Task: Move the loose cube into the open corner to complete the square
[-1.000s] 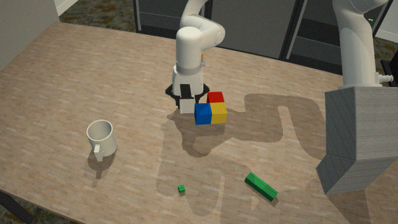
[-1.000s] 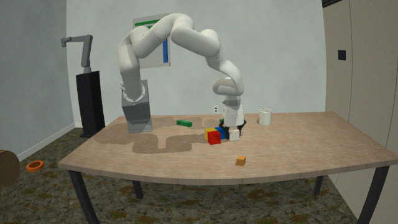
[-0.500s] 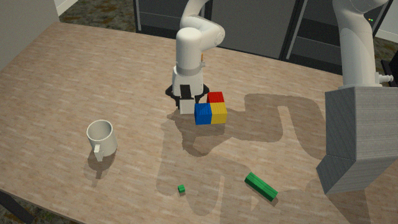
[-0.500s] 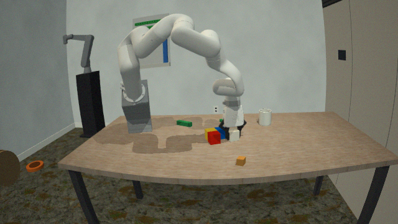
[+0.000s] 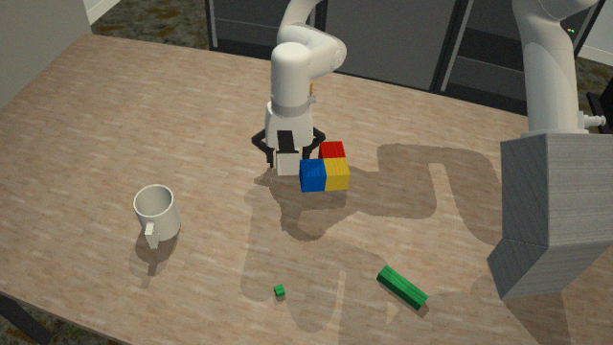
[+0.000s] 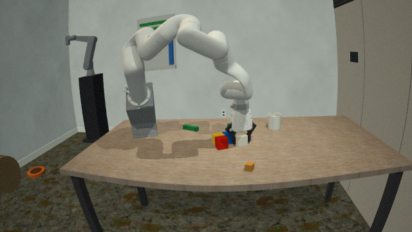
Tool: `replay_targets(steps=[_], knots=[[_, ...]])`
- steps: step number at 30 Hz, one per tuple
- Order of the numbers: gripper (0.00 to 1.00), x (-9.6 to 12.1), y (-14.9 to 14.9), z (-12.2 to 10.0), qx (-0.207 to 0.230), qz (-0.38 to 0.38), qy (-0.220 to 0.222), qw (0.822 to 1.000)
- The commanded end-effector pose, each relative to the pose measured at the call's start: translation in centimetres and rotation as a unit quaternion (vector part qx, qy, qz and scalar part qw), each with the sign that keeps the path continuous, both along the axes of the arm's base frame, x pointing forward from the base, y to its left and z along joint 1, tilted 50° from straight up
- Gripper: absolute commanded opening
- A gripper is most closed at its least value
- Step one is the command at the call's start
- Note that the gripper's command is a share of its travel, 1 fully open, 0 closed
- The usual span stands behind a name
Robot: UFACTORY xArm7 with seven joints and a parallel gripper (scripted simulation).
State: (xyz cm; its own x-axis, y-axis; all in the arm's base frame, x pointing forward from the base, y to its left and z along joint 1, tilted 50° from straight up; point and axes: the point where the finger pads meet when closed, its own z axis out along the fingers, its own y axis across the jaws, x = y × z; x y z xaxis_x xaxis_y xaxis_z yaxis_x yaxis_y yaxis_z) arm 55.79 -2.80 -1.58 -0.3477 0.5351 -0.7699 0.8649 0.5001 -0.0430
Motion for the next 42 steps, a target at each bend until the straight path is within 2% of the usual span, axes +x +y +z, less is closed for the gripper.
replay_targets(steps=[1,42], knots=[[0.82,0.07,0.21,0.04,0.001,0.001,-0.001,1.0],[0.82,-0.14,0.59,0.4,0.001,0.001,-0.001,1.0]])
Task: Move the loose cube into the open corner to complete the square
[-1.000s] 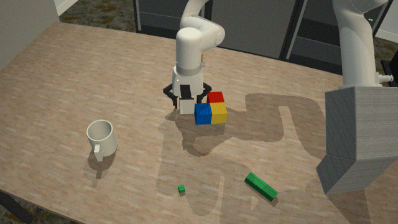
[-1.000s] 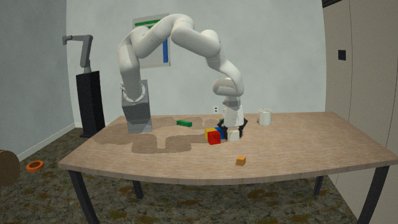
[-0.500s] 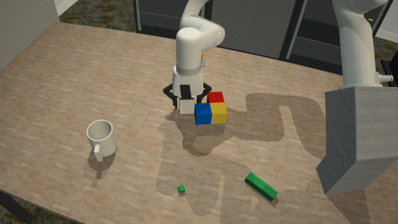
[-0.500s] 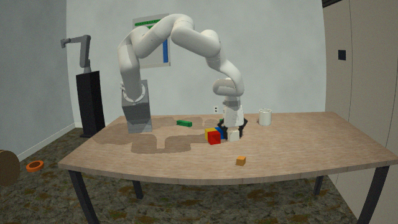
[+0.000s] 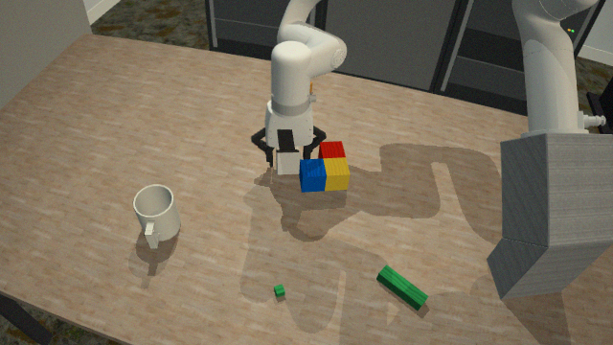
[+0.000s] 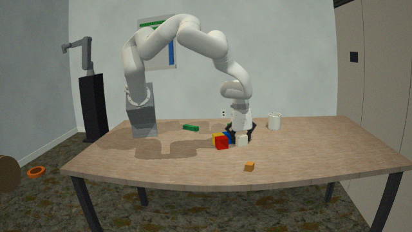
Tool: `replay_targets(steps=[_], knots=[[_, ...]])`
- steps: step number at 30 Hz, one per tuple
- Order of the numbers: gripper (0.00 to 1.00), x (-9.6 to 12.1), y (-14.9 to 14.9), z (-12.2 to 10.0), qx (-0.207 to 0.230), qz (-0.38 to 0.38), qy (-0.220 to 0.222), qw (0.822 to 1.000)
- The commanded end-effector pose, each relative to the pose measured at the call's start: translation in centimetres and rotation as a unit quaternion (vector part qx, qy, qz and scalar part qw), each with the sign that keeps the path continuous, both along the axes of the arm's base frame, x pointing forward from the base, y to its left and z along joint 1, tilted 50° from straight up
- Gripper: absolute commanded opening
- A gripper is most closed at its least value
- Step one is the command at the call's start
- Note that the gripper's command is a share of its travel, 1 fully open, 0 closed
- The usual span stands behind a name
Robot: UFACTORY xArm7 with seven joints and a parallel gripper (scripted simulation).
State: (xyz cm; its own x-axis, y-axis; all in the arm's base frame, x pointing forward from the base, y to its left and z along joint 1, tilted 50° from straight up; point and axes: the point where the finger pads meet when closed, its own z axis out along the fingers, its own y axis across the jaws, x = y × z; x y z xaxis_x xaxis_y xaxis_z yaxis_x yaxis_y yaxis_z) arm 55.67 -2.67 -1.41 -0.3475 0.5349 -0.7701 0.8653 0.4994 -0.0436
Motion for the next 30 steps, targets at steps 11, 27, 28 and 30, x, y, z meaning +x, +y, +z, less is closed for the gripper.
replay_targets(steps=[11,27,28,30], knots=[[0.82,-0.9,2.0,1.7,0.001,0.002,-0.001,1.0],[0.82,-2.4,5.0,4.5,0.001,0.002,-0.001,1.0],[0.82,-2.5,5.2,4.6,0.001,0.002,-0.001,1.0],[0.82,-2.5,5.2,4.6,0.001,0.002,-0.001,1.0]])
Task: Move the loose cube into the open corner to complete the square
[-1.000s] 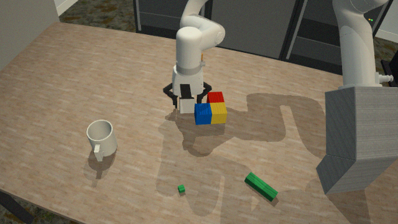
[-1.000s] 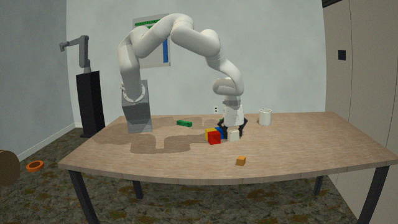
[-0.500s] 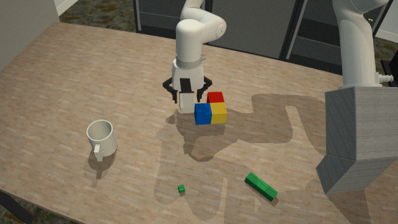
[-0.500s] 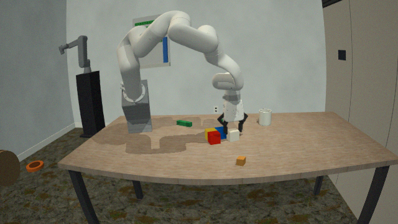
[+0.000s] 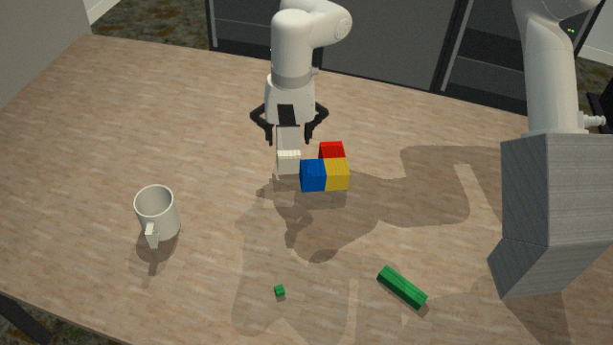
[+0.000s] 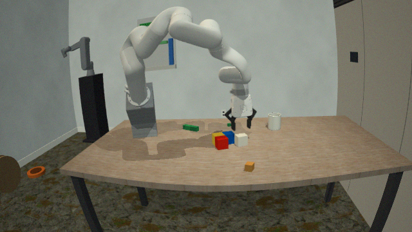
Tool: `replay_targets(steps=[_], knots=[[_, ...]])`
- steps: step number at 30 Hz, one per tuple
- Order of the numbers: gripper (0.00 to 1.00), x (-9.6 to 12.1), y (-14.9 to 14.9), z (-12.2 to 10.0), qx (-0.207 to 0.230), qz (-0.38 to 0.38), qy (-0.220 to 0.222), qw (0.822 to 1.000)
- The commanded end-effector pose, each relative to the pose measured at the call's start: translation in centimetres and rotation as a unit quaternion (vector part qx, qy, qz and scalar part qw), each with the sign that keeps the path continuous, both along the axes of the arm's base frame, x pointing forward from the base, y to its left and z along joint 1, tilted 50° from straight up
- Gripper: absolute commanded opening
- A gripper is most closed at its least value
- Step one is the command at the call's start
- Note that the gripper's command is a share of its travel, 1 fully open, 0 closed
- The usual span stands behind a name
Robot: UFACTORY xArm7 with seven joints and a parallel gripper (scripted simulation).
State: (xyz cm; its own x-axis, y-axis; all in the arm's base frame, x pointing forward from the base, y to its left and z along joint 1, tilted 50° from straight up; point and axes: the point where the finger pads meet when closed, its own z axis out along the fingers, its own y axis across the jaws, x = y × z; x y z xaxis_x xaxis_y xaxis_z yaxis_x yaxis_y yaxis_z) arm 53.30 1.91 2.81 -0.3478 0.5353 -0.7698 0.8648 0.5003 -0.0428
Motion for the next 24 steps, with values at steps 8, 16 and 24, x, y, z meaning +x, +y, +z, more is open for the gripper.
replay_targets(steps=[8,16,24], knots=[[0.82,-0.9,1.8,1.6,0.001,0.001,-0.001,1.0],[0.82,-1.2,2.4,2.1,0.001,0.001,-0.001,1.0],[0.82,-1.2,2.5,2.2,0.001,0.001,-0.001,1.0]])
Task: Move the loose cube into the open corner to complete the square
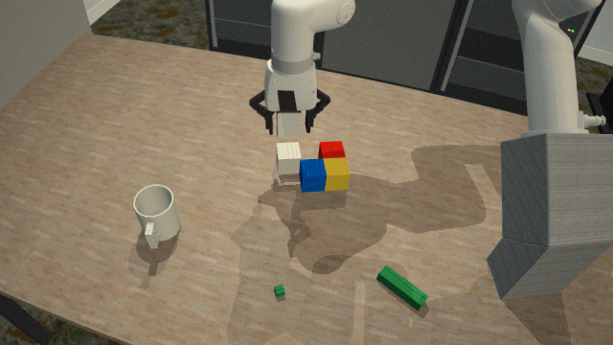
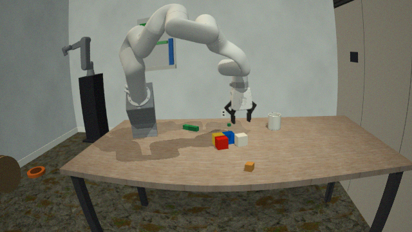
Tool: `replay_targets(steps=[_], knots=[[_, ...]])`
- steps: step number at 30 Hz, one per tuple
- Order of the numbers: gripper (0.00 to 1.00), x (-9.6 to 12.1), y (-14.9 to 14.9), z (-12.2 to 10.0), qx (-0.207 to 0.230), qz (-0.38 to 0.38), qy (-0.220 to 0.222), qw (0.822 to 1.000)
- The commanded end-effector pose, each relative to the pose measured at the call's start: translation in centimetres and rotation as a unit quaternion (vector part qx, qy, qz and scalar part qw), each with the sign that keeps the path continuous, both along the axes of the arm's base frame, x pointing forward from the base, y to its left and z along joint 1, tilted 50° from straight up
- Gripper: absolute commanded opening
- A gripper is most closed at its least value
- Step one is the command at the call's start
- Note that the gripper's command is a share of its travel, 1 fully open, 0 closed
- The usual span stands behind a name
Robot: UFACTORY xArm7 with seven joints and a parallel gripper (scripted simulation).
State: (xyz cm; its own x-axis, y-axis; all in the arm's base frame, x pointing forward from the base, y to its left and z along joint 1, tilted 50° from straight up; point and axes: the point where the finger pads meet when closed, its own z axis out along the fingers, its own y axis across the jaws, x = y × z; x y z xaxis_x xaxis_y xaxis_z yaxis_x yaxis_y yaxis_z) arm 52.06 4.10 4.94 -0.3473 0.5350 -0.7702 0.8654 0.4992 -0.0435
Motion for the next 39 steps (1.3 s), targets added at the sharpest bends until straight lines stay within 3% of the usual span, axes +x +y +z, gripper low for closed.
replay_targets(steps=[1,35,39], knots=[[0.0,0.0,0.3,0.1,0.001,0.002,-0.001,1.0],[0.0,0.1,0.3,0.1,0.001,0.002,-0.001,1.0],[0.0,2.9,1.8,0.1,0.0,0.002,-0.002,1.0]])
